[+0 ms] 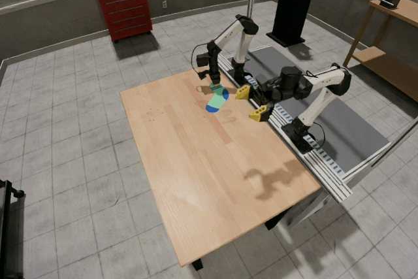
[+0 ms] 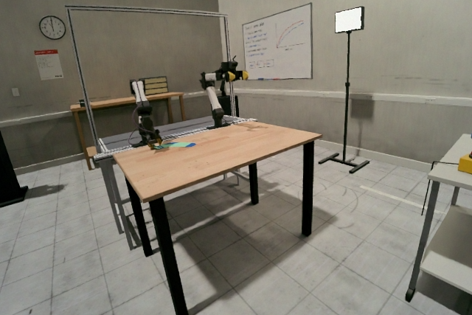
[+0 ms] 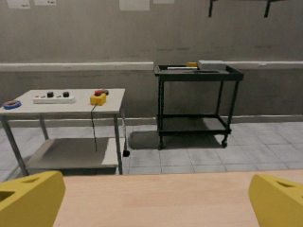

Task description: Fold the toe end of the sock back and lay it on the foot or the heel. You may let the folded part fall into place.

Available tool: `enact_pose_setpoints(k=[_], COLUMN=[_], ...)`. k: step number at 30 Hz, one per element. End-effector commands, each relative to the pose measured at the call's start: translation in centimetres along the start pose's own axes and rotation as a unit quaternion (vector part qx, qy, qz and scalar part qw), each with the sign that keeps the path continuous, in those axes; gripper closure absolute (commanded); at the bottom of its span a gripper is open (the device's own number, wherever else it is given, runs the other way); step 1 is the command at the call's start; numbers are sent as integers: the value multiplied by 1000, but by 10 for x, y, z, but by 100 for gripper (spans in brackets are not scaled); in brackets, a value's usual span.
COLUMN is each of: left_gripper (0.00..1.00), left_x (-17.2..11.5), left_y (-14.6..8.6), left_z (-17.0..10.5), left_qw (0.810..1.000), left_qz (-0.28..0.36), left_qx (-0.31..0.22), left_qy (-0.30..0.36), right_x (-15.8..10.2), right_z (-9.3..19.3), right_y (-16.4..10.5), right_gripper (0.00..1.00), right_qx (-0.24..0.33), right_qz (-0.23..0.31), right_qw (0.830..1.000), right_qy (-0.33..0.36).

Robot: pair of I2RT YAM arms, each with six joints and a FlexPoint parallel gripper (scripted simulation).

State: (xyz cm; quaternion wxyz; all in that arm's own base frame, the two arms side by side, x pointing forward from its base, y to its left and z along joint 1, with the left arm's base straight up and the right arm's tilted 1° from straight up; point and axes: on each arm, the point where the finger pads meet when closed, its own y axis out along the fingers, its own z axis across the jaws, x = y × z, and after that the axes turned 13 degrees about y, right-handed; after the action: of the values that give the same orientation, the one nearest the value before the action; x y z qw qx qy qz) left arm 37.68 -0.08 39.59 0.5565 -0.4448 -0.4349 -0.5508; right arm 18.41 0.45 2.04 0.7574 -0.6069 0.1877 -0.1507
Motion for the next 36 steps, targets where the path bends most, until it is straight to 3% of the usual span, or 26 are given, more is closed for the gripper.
enact_pose_setpoints(k=[1,5,6,9,10,22,27,28,36], left_gripper=[0,0,0,0,0,0,0,0,0], left_x=[6,6,6,6,6,6,6,6,6], left_y=[-2,-2,-2,-2,-2,-2,-2,-2,-2], left_z=[2,2,2,2,2,2,2,2,2], left_qw=[1000,1000,1000,1000,1000,1000,1000,1000,1000], left_qz=[-8,-8,-8,-8,-8,-8,-8,-8,-8], left_qx=[3,3,3,3,3,3,3,3,3], left_qy=[-1,-1,-1,-1,-1,-1,-1,-1,-1], right_x=[0,0,2,9,0,-5,-8,13,62], right_z=[-1,0,4,6,4,10,7,18,36], right_y=[5,4,-18,-15,-22,-63,-48,-62,-79], right_gripper=[61,61,61,61,61,61,61,61,61], right_qx=[1,1,4,9,3,2,0,9,23], right_qz=[3,2,-9,-22,-4,-4,4,-46,-158], right_qw=[1000,1000,1000,1000,1000,1000,1000,999,985], right_qy=[8,7,3,2,3,1,6,-19,-58])
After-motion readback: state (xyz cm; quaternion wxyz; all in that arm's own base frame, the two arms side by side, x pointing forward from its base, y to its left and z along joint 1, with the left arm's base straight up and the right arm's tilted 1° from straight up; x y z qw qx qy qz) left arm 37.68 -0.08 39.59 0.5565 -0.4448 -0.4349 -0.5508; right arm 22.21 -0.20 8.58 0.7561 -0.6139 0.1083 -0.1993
